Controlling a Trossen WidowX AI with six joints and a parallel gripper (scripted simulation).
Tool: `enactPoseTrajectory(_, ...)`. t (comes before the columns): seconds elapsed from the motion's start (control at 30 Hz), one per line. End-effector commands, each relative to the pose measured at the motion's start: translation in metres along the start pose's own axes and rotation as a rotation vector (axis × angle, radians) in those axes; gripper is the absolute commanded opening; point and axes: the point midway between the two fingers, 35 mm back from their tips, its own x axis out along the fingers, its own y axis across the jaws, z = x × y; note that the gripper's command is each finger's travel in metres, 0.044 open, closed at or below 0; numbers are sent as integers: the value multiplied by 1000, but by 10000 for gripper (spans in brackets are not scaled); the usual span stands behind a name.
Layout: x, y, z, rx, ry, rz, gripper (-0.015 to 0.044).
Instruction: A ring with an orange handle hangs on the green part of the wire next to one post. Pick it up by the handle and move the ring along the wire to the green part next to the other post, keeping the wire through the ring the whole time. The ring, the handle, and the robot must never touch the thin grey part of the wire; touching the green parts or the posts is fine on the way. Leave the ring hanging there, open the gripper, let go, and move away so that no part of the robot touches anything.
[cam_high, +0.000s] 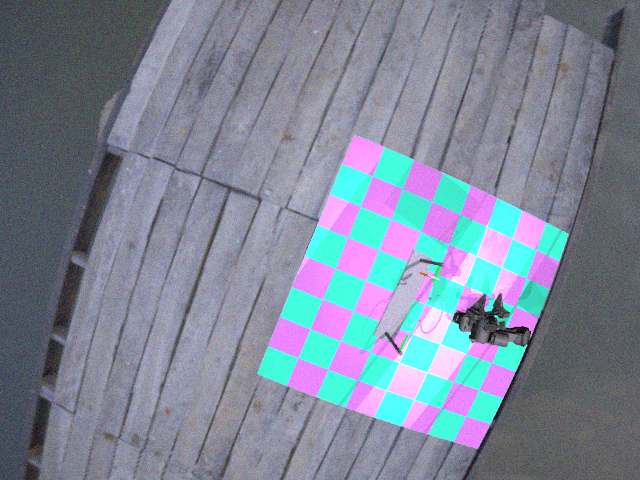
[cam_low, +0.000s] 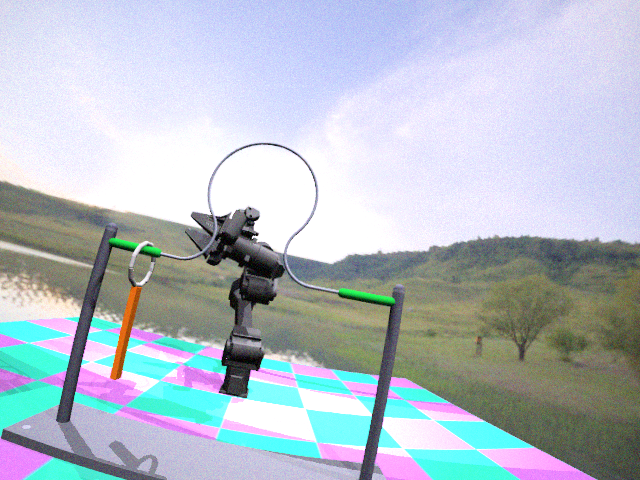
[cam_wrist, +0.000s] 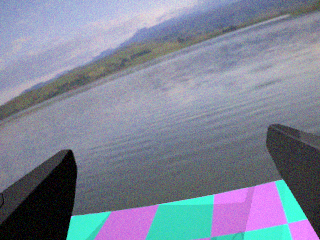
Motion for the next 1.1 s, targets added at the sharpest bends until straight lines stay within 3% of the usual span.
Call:
enactPoseTrajectory(0.0, 0, 1, 0, -5, -8, 1, 374)
enactPoseTrajectory(0.27, 10, 43, 4, -235, -272, 106, 164)
enactPoseTrajectory(0.63, 32, 97, -55, -567, -377, 413, 160)
enactPoseTrajectory(1.07, 42, 92, -177, -720, -84, 828, 160)
